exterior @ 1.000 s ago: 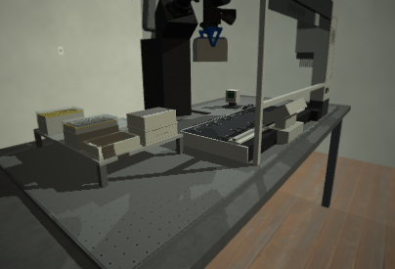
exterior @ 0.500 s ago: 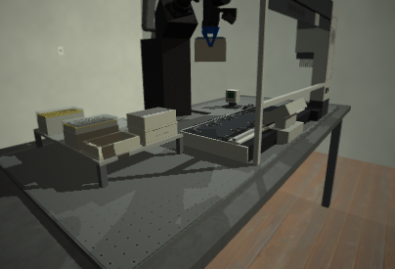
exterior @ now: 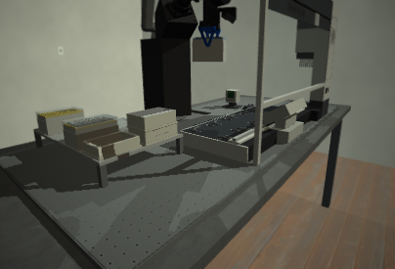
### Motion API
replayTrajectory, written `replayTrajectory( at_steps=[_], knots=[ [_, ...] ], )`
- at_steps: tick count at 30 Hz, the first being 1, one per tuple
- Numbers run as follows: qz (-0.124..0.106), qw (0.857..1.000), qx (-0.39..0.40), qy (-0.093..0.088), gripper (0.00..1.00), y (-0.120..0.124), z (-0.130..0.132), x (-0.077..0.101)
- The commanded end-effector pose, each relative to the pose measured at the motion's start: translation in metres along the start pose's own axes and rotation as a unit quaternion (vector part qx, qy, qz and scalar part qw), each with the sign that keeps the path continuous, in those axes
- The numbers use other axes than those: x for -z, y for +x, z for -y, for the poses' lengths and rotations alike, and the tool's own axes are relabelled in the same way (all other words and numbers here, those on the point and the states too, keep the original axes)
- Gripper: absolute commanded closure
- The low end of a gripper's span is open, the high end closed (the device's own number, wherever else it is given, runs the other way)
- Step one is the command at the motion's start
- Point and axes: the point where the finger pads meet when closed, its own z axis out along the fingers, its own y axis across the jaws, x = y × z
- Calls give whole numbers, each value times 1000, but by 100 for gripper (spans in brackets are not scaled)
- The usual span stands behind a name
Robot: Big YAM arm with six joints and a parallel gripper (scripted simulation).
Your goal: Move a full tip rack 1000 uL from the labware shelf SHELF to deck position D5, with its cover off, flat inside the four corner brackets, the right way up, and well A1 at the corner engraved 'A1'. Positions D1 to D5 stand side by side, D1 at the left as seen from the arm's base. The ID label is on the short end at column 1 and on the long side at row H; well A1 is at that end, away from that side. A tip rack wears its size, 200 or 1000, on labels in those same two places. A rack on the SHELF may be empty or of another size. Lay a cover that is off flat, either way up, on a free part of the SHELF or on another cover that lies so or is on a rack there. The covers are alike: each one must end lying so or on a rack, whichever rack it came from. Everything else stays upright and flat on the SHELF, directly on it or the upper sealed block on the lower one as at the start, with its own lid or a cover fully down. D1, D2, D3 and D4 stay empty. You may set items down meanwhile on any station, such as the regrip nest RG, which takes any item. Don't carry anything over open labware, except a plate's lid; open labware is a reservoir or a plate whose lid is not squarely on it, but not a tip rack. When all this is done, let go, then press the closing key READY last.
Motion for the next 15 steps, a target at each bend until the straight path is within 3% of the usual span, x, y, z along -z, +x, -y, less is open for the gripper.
replayTrajectory(
  at_steps=[1,15],
  knots=[
    [8,999,-51,9,100,-6,9,2],
    [10,984,-180,9,100,-6,9,2]
  ],
)
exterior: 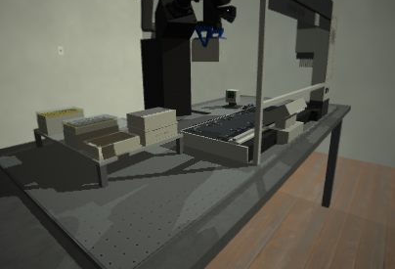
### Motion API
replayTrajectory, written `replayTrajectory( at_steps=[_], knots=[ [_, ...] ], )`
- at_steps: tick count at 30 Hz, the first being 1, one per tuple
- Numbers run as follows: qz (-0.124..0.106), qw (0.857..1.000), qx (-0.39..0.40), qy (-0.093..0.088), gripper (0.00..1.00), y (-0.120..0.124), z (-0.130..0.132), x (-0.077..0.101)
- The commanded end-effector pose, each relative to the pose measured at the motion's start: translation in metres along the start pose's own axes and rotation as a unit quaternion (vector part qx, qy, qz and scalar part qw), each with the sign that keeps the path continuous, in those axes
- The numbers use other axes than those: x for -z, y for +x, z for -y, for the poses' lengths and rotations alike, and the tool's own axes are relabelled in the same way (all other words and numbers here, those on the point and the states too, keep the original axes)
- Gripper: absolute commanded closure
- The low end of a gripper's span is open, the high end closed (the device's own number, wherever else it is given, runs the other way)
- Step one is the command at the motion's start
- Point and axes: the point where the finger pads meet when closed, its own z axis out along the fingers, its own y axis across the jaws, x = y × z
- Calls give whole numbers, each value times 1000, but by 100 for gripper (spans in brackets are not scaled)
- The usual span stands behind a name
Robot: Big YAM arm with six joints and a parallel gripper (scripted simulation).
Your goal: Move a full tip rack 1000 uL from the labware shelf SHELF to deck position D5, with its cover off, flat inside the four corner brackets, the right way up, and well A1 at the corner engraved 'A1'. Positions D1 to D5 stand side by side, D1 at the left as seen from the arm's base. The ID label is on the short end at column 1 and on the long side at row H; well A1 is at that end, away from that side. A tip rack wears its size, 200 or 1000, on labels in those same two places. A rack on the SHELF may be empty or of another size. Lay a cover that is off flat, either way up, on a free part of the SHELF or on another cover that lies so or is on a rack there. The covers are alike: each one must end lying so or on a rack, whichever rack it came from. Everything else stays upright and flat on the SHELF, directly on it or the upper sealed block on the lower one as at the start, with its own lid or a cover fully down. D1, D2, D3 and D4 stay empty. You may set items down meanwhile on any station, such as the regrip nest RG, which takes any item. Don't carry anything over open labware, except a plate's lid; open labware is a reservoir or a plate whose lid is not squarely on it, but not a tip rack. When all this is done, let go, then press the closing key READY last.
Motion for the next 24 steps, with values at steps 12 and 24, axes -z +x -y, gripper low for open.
replayTrajectory(
  at_steps=[12,24],
  knots=[
    [9,997,-81,3,100,-7,4,2],
    [8,997,-78,7,100,-6,34,3]
  ],
)
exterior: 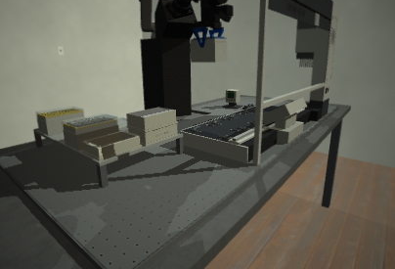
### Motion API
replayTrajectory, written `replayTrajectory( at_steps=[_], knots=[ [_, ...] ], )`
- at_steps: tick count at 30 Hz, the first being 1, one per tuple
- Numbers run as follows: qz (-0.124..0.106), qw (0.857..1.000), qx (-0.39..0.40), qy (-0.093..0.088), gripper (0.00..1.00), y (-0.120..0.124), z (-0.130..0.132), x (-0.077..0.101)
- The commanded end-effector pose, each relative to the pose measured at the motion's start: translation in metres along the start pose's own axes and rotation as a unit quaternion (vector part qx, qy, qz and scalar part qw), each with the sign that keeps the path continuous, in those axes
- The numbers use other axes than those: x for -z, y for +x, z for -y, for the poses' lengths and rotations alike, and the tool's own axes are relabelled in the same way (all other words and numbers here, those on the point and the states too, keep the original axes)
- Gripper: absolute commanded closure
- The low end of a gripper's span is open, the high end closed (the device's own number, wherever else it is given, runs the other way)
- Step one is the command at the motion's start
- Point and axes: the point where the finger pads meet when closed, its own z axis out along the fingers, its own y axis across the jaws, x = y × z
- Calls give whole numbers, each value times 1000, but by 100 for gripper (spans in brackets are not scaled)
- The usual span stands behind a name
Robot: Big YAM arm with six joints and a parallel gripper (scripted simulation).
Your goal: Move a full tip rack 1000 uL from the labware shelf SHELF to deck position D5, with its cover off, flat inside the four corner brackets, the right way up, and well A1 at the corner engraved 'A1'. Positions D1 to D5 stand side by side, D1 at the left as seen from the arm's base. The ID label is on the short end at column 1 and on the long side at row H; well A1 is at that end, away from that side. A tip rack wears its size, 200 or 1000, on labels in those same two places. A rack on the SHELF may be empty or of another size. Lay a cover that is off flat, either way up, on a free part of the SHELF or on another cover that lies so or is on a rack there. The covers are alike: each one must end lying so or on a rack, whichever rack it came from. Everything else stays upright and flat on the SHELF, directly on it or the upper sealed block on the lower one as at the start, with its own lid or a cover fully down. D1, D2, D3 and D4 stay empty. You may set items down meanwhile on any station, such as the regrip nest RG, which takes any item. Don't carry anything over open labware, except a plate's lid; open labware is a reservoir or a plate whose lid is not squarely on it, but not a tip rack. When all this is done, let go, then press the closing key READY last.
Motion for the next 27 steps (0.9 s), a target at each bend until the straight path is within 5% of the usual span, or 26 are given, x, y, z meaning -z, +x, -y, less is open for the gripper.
replayTrajectory(
  at_steps=[1,27],
  knots=[
    [-1,1000,7,21,100,-9,28,3],
    [-1,1000,7,22,100,-8,146,7]
  ],
)
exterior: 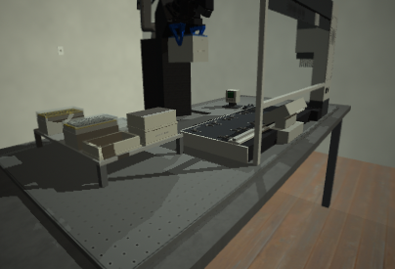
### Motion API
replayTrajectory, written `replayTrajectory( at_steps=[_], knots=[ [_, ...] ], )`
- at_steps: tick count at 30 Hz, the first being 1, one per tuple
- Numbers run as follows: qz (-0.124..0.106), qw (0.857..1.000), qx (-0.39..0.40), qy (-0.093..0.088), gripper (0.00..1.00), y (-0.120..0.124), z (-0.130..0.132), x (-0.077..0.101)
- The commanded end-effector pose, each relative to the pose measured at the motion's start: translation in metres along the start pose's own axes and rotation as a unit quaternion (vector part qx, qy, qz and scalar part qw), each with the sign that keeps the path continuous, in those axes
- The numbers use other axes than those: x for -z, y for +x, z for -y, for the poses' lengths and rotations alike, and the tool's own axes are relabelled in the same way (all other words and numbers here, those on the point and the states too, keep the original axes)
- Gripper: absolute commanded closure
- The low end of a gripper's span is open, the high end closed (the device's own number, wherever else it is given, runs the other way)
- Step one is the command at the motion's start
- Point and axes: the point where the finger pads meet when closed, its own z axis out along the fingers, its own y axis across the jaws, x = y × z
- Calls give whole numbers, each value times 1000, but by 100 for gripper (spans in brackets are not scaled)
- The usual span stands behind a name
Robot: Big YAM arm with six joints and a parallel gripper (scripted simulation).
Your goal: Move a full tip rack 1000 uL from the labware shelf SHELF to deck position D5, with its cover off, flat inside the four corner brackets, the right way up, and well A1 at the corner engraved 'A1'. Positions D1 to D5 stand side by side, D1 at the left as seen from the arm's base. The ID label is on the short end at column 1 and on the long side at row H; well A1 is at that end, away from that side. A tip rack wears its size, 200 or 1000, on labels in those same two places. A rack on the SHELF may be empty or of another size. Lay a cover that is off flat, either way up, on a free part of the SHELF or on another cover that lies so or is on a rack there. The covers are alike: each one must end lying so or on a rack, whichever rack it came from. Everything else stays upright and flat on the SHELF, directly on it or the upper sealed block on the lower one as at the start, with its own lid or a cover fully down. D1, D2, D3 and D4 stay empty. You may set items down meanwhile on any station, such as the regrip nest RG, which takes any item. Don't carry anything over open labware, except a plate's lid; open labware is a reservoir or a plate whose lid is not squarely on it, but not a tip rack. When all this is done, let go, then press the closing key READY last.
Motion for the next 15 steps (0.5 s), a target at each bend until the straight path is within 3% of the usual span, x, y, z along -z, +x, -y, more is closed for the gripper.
replayTrajectory(
  at_steps=[1,9,12,13,15],
  knots=[
    [-3,1000,19,6,100,-3,13,2],
    [-3,1000,19,7,100,-4,54,2],
    [-3,1000,19,8,100,-4,56,2],
    [8,999,34,9,100,-21,52,6],
    [9,1000,23,9,100,-32,51,7]
  ],
)
